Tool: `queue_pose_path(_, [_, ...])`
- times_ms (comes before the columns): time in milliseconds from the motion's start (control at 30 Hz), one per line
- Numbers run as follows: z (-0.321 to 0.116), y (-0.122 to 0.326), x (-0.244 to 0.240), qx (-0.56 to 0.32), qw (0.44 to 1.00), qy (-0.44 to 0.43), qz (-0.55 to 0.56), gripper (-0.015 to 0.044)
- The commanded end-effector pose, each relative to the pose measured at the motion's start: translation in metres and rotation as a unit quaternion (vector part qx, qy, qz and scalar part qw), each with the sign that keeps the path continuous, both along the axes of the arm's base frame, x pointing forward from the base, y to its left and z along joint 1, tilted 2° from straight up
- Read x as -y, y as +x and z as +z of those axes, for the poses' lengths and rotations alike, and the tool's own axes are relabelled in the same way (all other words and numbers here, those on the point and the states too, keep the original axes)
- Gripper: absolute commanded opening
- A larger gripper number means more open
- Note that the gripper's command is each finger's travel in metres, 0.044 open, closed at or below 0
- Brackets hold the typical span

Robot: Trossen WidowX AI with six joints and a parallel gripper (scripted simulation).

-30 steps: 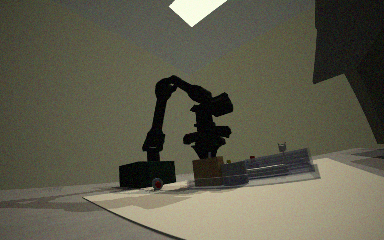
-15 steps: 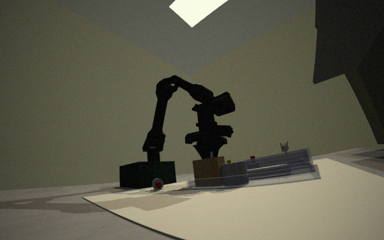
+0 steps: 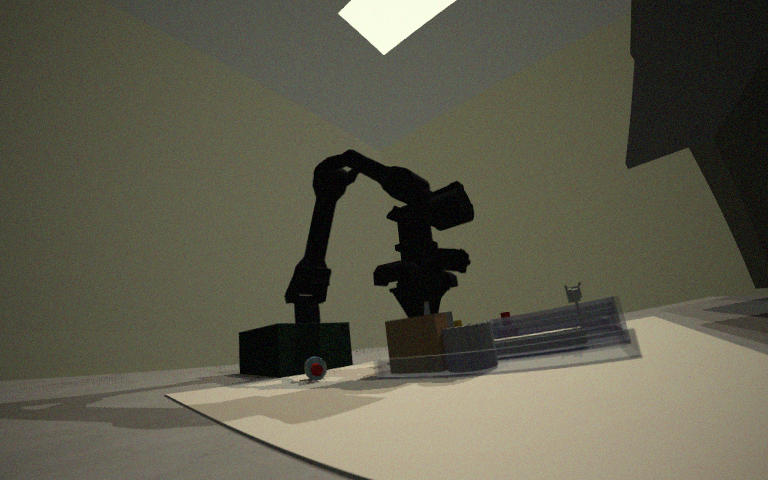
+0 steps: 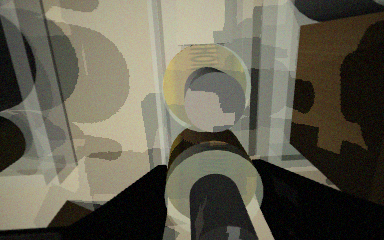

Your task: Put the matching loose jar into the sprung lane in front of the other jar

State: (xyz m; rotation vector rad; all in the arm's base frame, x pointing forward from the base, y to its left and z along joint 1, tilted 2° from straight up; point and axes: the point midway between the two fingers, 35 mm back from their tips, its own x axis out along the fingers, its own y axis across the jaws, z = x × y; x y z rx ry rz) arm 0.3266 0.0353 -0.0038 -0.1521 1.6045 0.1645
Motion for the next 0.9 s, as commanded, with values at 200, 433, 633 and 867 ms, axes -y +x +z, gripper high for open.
queue_pose_path(200, [0.0042, 0.0116, -0.0021, 0.016, 1.0, 0.003, -0.002, 0.0])
queue_pose_path(433, [0.0042, 0.0116, -0.0021, 0.016, 1.0, 0.003, -0.002, 0.0])
queue_pose_path(633, [0.0042, 0.0116, -0.0021, 0.016, 1.0, 0.003, -0.002, 0.0])
queue_pose_path(867, [0.0031, 0.0116, -0.0021, 0.016, 1.0, 0.003, -0.002, 0.0])
